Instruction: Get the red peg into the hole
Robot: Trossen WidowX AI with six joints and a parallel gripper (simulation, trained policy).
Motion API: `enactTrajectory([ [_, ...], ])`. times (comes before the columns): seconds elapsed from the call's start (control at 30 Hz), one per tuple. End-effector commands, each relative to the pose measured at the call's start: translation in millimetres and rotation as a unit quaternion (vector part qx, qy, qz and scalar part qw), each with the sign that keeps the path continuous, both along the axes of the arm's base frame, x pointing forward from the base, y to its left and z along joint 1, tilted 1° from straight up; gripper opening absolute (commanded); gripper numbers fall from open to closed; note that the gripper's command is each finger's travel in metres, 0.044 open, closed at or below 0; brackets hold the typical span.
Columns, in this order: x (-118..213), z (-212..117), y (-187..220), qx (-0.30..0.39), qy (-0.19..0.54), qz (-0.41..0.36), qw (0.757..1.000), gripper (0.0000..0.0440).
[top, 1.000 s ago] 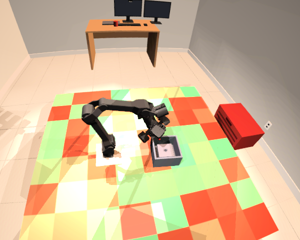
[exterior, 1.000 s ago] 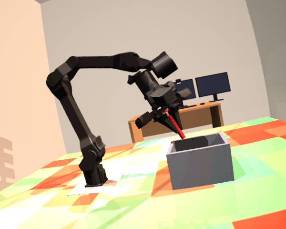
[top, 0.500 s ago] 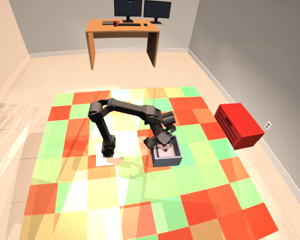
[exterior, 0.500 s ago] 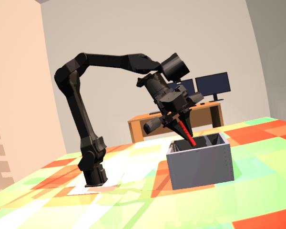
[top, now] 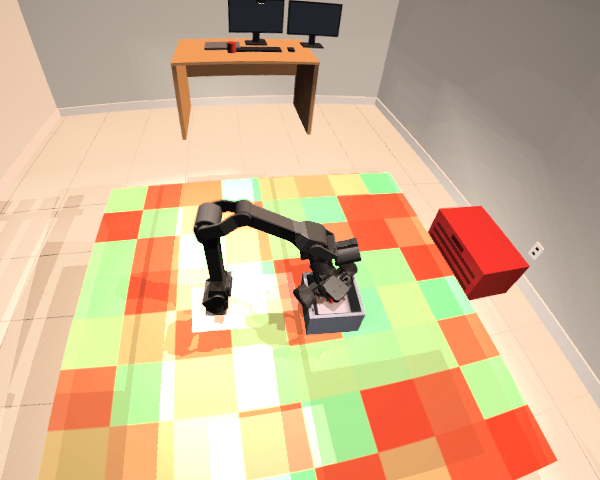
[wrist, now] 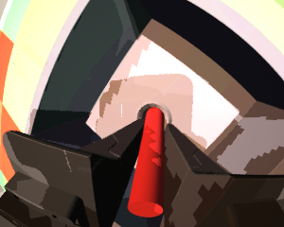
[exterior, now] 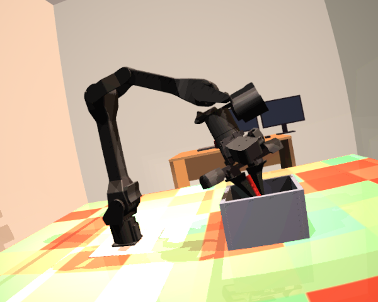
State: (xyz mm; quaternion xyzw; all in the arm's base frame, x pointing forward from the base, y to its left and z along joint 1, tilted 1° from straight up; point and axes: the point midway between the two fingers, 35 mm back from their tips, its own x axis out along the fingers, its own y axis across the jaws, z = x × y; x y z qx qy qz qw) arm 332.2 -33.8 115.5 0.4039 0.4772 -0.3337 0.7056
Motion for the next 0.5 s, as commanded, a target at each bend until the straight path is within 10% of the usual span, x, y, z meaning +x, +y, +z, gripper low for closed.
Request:
enactTrajectory([
  [0.0,3.7,-5.5,-2.4,-0.003,0.011,0.009,1.0,0.0123],
  [0.47,24.0,4.3,-11.4,-0.012,0.028,0.04,0.999,0.0141],
])
